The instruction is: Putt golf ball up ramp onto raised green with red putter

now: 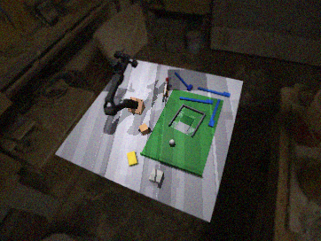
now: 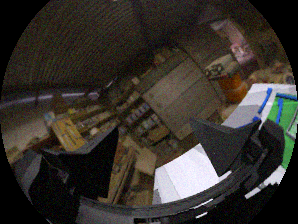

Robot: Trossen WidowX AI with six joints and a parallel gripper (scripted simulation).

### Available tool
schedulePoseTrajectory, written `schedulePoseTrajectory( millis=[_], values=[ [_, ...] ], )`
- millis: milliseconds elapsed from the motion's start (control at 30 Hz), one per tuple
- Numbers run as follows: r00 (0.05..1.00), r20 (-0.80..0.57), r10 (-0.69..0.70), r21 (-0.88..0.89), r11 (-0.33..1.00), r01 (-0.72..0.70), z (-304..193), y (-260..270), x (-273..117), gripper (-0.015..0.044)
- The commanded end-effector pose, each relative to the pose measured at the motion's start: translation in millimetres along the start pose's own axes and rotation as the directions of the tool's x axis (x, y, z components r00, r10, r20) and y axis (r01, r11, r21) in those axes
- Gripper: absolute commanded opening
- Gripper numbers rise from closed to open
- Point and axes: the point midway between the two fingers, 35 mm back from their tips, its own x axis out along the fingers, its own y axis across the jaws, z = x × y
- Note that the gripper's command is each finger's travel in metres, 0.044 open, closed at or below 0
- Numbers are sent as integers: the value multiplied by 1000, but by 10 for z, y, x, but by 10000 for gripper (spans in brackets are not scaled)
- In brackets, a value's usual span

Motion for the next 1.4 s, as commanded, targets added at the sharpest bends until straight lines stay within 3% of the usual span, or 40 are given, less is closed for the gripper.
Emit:
schedulePoseTrajectory(
  millis=[0, 200, 400, 633, 867, 1367],
  values=[
    [991, -38, -132, -96, 987, 128, 30, -390, 133, 440],
    [894, -159, -420, -317, 879, 356, 30, -1410, 269, 440],
    [710, -327, -624, -525, 744, 413, -99, -2364, 138, 440],
    [368, -589, -719, -706, 680, 197, -443, -3374, -369, 440],
    [30, -815, -578, -575, 802, -165, -865, -4004, -1078, 440],
    [2, -831, -556, -545, 815, -197, -1091, -4132, -1256, 440]
  ],
)
